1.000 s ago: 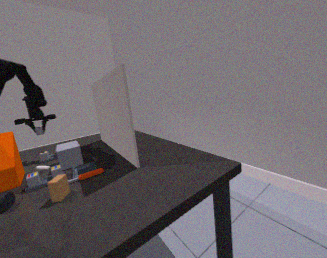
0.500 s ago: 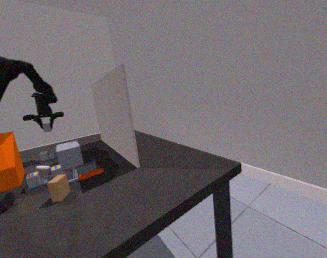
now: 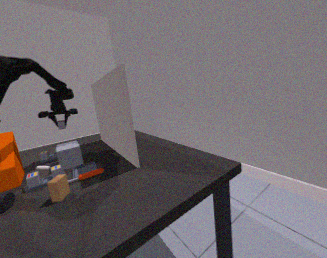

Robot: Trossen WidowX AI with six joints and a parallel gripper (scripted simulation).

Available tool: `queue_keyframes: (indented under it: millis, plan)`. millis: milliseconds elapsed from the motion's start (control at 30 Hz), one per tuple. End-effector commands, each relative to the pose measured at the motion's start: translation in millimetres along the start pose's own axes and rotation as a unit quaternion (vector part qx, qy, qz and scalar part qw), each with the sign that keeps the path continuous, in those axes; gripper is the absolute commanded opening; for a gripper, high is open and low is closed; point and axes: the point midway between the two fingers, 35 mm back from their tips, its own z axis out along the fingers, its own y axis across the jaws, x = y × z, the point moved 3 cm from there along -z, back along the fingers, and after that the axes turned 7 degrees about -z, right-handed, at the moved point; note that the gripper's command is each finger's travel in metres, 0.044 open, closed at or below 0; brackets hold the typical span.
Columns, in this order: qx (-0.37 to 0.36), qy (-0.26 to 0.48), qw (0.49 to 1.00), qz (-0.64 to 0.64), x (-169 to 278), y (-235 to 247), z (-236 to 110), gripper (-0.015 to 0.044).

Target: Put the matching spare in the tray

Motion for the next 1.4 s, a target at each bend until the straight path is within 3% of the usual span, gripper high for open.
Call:
queue_keyframes:
  millis: [0,667,1233,1367]
  plan:
    - [0.006,-0.003,1.0,-0.003,24,-15,-5,0.0]
    - [0.023,0.014,1.0,-0.004,170,-57,-14,0.0]
    - [0.013,0.065,0.998,-0.002,304,-37,-21,0.0]
    - [0.01,0.07,0.997,-0.002,315,-32,-22,0.0]
